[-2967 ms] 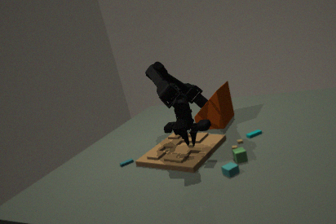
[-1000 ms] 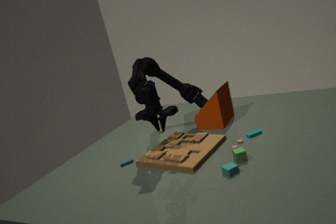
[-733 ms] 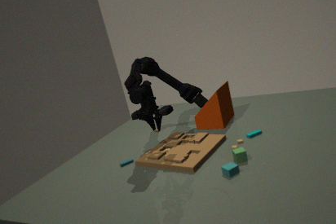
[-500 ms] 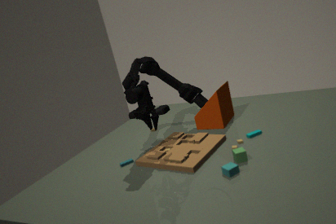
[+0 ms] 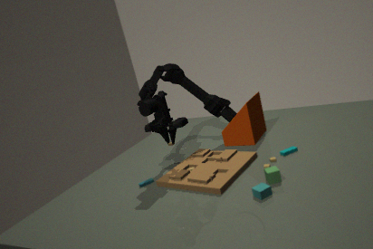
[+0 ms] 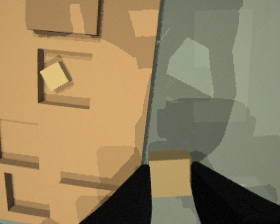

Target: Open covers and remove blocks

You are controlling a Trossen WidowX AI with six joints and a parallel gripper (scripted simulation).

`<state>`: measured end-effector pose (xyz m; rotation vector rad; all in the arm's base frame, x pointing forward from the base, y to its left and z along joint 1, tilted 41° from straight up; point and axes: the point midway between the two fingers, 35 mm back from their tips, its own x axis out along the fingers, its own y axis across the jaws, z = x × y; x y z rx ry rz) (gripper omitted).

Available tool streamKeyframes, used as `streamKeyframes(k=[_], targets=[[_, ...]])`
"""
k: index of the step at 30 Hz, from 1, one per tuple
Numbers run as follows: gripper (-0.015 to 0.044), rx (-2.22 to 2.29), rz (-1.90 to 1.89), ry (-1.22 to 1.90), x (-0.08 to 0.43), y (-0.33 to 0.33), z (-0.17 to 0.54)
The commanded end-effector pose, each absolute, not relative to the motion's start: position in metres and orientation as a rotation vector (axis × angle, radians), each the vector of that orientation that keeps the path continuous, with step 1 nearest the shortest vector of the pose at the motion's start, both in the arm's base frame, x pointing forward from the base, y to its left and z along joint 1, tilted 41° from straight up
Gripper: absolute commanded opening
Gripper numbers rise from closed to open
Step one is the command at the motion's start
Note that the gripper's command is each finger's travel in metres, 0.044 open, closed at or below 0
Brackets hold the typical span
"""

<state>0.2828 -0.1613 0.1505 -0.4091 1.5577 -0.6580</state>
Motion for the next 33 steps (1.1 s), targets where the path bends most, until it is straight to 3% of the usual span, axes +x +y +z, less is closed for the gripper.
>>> streamKeyframes(k=[1,18,33], targets=[[0.008,-0.421,-0.66,1.564,0.272,-0.167,0.155],[0.008,-0.441,-0.682,1.567,0.216,-0.189,0.18],[0.008,-0.439,-0.682,1.568,0.215,-0.202,0.166]])
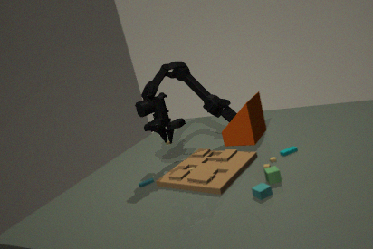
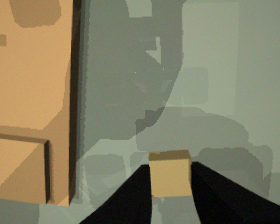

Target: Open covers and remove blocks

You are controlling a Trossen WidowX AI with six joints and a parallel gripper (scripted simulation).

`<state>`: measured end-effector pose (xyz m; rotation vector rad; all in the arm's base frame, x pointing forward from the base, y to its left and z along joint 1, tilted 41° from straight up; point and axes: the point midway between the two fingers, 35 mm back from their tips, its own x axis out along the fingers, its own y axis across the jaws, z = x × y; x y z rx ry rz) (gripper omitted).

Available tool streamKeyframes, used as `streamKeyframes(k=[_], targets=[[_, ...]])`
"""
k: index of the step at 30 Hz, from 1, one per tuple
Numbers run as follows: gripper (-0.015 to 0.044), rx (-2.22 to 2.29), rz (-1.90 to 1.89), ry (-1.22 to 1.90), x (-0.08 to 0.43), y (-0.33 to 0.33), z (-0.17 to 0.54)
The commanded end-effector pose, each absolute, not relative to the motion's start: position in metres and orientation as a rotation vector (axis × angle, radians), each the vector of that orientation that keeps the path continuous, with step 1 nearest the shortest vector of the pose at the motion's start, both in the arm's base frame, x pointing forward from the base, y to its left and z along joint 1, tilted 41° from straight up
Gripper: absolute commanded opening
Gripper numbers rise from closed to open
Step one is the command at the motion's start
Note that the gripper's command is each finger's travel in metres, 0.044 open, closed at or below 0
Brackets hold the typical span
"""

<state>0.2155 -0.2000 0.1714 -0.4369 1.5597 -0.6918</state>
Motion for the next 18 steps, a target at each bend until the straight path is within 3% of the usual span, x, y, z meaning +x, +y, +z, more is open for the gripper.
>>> streamKeyframes(k=[1,18], targets=[[0.008,-0.438,-0.682,1.568,0.215,-0.203,0.165],[0.008,-0.437,-0.681,1.568,0.214,-0.221,0.144]])
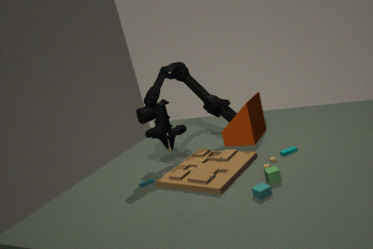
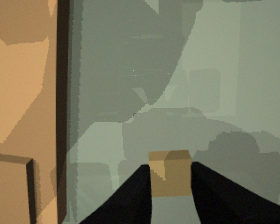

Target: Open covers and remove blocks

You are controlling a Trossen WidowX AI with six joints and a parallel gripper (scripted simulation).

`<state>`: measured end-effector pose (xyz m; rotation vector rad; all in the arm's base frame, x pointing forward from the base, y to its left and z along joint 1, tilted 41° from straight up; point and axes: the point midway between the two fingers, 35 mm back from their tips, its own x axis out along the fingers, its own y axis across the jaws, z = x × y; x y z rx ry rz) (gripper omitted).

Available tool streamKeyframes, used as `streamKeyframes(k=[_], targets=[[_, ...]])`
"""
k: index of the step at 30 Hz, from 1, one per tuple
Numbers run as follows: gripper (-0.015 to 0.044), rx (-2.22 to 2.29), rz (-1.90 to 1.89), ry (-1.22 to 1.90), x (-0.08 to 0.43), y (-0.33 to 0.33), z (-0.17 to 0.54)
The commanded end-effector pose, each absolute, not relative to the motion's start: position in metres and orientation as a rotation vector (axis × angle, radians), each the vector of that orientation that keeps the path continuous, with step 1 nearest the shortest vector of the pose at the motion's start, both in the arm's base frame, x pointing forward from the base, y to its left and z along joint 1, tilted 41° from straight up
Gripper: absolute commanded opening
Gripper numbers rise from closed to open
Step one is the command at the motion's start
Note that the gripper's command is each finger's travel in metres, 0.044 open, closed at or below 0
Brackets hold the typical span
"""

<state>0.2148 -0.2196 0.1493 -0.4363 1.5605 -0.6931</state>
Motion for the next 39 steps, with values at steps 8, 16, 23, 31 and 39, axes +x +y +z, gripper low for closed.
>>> streamKeyframes(k=[8,16,23,31,39], targets=[[0.008,-0.437,-0.682,1.567,0.212,-0.23,0.134],[0.008,-0.439,-0.682,1.567,0.21,-0.238,0.124],[0.008,-0.441,-0.684,1.567,0.207,-0.245,0.116],[0.008,-0.444,-0.686,1.567,0.203,-0.253,0.107],[0.008,-0.446,-0.687,1.567,0.2,-0.259,0.1]])
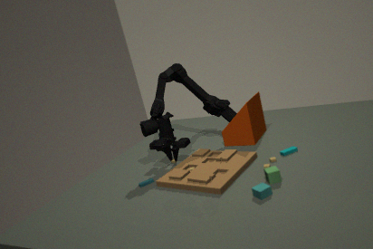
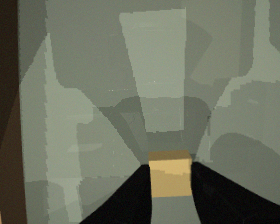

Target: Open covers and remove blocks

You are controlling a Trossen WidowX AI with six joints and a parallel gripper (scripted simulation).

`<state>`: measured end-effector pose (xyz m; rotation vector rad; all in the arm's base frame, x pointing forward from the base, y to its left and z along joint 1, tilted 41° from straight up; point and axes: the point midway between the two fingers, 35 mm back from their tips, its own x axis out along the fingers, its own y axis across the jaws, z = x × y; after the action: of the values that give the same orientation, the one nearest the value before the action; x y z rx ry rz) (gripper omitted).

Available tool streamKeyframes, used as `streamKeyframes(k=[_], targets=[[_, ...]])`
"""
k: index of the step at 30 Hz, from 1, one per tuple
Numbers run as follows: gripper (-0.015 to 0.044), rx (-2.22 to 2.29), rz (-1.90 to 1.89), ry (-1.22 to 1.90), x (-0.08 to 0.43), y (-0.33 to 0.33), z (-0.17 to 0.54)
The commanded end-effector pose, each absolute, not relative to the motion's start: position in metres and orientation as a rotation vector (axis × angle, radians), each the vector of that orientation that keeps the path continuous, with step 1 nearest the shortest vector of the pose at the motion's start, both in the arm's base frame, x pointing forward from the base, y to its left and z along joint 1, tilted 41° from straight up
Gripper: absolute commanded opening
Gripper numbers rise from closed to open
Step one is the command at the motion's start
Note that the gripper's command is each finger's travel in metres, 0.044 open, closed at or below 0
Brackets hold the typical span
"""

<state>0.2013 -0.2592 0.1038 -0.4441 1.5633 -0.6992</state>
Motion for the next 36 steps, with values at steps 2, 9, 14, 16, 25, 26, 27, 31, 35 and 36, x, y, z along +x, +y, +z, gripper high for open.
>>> streamKeyframes(k=[2,9,14,16,25,26,27,31,35,36], targets=[[0.0133,-0.444,-0.699,1.563,0.201,-0.259,0.104],[0.0316,-0.444,-0.699,1.563,0.201,-0.259,0.104],[0.044,-0.444,-0.699,1.563,0.202,-0.258,0.105],[0.044,-0.443,-0.697,1.564,0.203,-0.254,0.109],[0.044,-0.44,-0.69,1.565,0.209,-0.235,0.13],[0.044,-0.44,-0.689,1.565,0.209,-0.233,0.132],[0.044,-0.44,-0.689,1.565,0.209,-0.231,0.135],[0.044,-0.441,-0.687,1.566,0.21,-0.222,0.144],[0.044,-0.442,-0.685,1.567,0.21,-0.213,0.153],[0.044,-0.442,-0.685,1.567,0.21,-0.211,0.156]])
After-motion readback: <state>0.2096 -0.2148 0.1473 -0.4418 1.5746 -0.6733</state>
